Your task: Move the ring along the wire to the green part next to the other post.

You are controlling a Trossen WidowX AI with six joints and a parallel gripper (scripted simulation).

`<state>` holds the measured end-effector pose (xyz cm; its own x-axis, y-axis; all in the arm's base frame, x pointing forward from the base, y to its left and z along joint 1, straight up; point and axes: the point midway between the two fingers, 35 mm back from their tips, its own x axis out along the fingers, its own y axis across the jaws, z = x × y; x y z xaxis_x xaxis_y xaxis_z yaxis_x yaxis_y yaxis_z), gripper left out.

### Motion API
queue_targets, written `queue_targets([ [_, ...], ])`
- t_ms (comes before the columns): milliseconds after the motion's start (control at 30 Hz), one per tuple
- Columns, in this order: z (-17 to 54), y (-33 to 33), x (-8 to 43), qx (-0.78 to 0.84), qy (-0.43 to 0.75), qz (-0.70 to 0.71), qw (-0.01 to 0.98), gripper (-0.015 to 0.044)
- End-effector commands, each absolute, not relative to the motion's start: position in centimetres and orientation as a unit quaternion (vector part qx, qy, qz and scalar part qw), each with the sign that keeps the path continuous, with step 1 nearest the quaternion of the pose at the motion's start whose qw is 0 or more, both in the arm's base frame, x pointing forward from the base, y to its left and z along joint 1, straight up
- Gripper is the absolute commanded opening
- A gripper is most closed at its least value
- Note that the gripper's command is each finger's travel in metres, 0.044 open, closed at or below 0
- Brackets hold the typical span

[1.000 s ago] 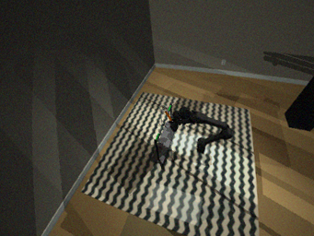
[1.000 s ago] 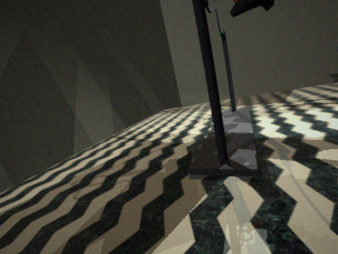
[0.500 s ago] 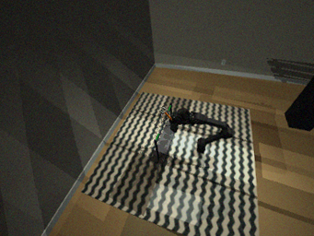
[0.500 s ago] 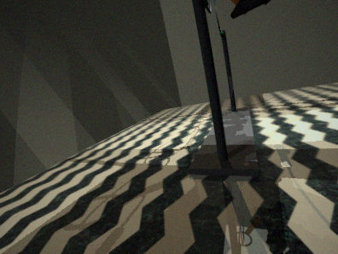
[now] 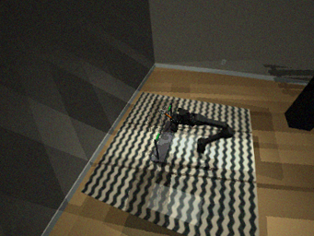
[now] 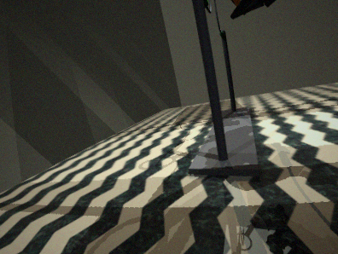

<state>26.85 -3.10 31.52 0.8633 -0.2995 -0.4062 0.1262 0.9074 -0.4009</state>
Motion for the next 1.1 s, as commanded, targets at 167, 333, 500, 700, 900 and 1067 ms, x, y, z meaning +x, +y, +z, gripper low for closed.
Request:
queue_targets([
  [167, 32.1, -3.8, 26.7, -0.254, 0.223, -0.132, 0.932, -0.015],
  [333, 32.3, -4.2, 26.6, -0.291, 0.218, -0.142, 0.921, -0.015],
  [500, 32.5, -4.5, 26.6, -0.328, 0.213, -0.151, 0.908, -0.015],
  [700, 32.8, -4.9, 26.6, -0.372, 0.206, -0.162, 0.89, -0.015],
  [900, 33.2, -5.3, 26.6, -0.415, 0.199, -0.173, 0.871, -0.015],
  [1067, 33.5, -5.5, 26.6, -0.45, 0.193, -0.181, 0.853, -0.015],
])
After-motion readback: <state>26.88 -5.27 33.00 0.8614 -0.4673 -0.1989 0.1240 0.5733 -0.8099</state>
